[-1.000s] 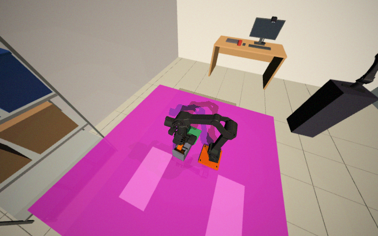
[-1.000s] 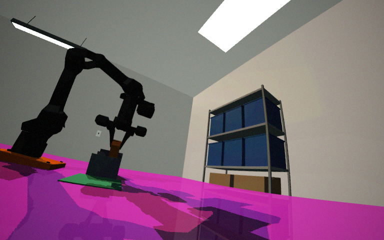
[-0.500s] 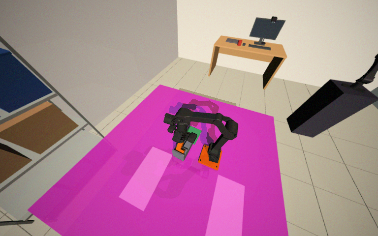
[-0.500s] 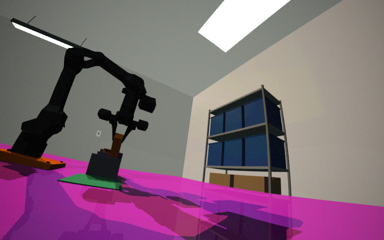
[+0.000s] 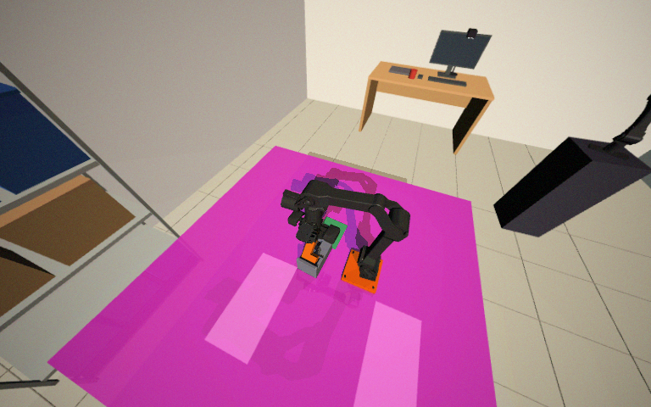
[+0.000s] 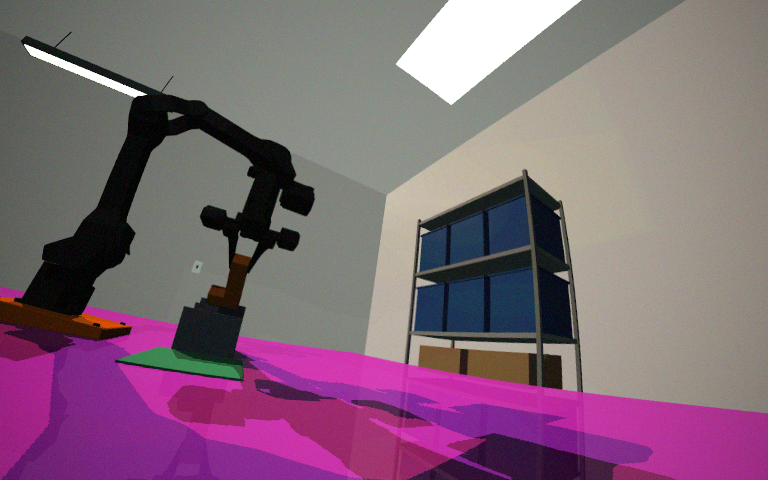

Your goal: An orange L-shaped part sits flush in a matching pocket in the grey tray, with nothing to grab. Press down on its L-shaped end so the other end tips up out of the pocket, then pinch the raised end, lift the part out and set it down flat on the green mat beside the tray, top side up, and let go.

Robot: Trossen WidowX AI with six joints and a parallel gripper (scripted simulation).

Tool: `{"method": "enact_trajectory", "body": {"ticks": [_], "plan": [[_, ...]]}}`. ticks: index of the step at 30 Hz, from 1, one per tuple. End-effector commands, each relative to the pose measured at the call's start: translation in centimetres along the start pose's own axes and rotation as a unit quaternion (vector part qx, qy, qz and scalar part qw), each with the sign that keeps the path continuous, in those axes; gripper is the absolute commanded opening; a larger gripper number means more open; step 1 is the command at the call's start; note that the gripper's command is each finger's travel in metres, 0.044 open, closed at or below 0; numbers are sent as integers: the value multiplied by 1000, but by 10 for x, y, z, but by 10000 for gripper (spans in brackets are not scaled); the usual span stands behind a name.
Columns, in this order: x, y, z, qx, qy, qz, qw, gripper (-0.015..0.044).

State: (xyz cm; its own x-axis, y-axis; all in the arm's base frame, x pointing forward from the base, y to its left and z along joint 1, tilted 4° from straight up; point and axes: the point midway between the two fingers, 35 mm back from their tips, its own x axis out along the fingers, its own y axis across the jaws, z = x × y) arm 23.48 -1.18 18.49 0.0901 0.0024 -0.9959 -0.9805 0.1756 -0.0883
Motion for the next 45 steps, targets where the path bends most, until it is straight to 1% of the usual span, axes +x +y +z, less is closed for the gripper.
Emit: {"method": "enact_trajectory", "body": {"ticks": [1,10,14,45], "plan": [[-4,0,0,-1,-1,0,1000,0],[-9,0,0,-1,-1,0,1000,0],[-8,0,-8,-1,-1,0,1000,0],[-6,9,-116,-2,4,1,1000,0]]}}
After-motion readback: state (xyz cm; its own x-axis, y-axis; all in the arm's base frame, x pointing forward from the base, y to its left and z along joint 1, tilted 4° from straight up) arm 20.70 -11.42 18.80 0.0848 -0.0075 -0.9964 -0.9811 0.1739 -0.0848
